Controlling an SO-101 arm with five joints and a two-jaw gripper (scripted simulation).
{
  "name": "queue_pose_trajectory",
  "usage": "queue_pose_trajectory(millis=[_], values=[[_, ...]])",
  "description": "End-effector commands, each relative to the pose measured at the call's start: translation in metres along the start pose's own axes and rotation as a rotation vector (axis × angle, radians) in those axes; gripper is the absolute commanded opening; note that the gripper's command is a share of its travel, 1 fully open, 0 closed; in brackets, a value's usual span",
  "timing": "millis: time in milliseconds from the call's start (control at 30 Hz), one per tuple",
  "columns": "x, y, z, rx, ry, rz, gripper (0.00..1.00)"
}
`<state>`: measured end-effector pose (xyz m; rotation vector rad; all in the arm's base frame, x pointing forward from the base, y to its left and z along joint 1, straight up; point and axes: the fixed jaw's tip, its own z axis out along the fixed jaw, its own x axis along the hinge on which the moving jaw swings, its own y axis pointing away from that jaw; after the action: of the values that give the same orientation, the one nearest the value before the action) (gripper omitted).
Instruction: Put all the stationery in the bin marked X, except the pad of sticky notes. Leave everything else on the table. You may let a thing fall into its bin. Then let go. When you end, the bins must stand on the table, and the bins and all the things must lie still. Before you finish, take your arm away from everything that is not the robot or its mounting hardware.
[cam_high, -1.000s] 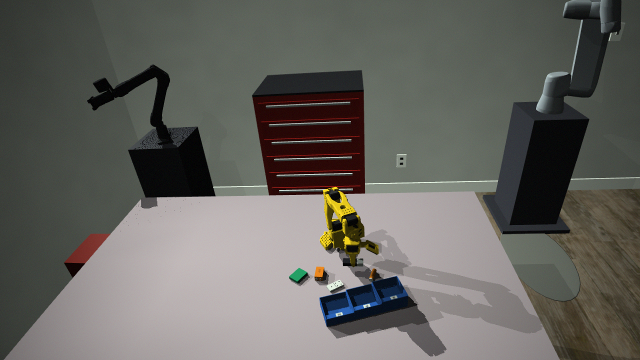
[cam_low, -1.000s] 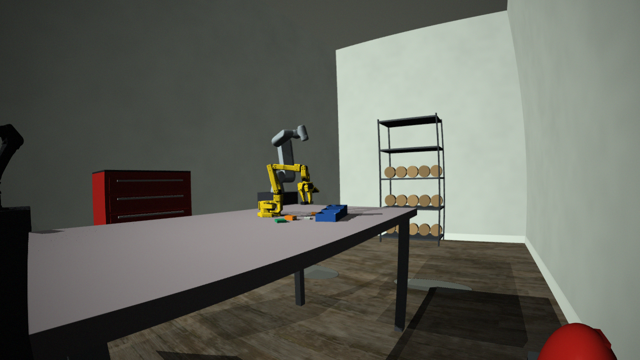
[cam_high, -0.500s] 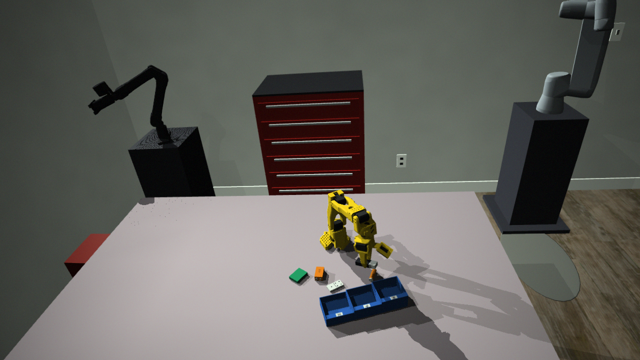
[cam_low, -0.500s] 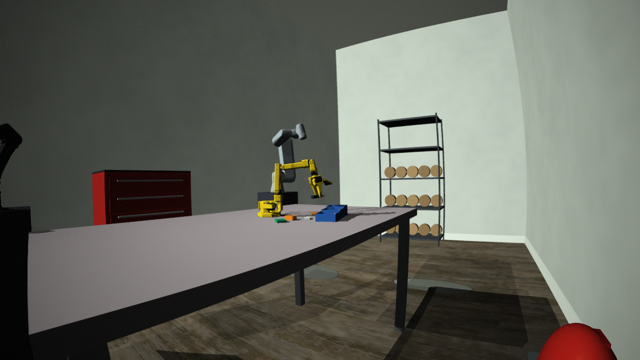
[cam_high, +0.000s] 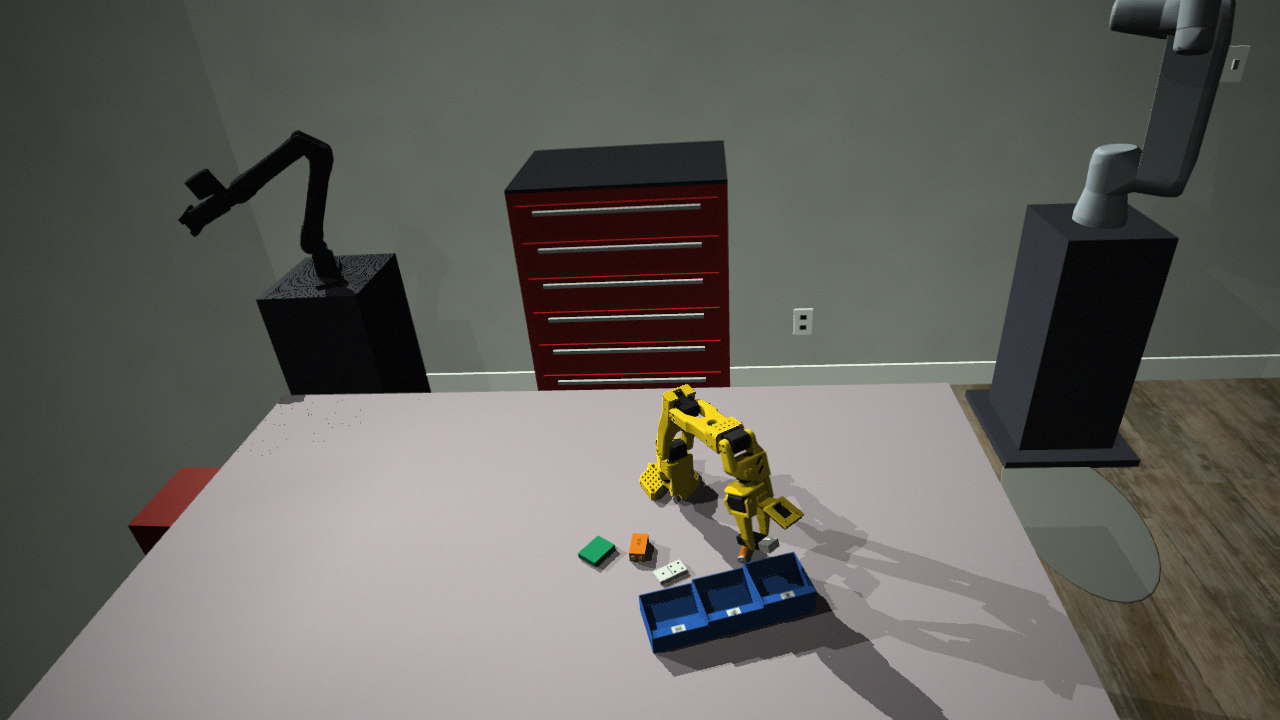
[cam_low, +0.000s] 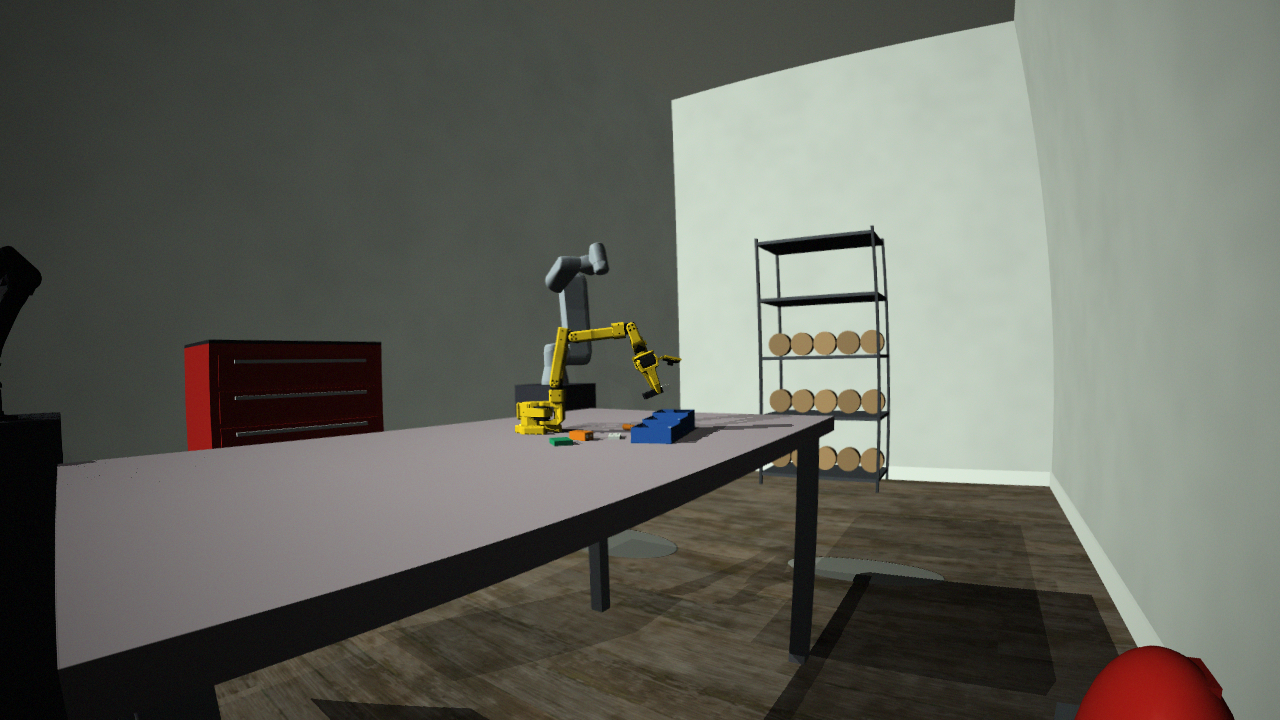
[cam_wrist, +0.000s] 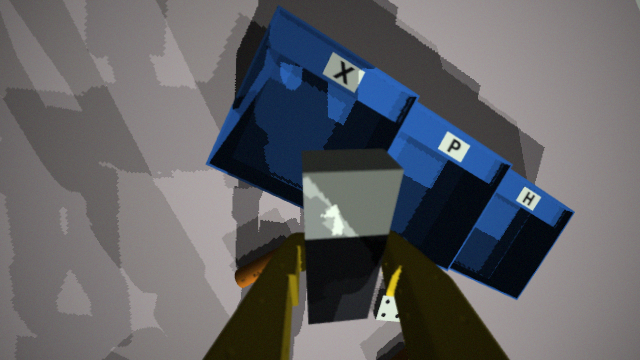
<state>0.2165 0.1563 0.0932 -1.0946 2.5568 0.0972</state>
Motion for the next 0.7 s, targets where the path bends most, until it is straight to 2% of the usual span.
queue_pose_trajectory(millis=[0,133,533,567,667], values=[[-0.032,0.001,-0.002,0.010,-0.157,0.133,0.00],[-0.040,0.001,0.000,0.005,-0.194,0.187,0.00],[-0.040,0.001,0.000,0.005,-0.195,0.187,0.00],[-0.048,0.006,-0.005,-0.002,-0.231,0.182,0.00],[-0.048,0.006,-0.005,-0.002,-0.231,0.182,0.00]])
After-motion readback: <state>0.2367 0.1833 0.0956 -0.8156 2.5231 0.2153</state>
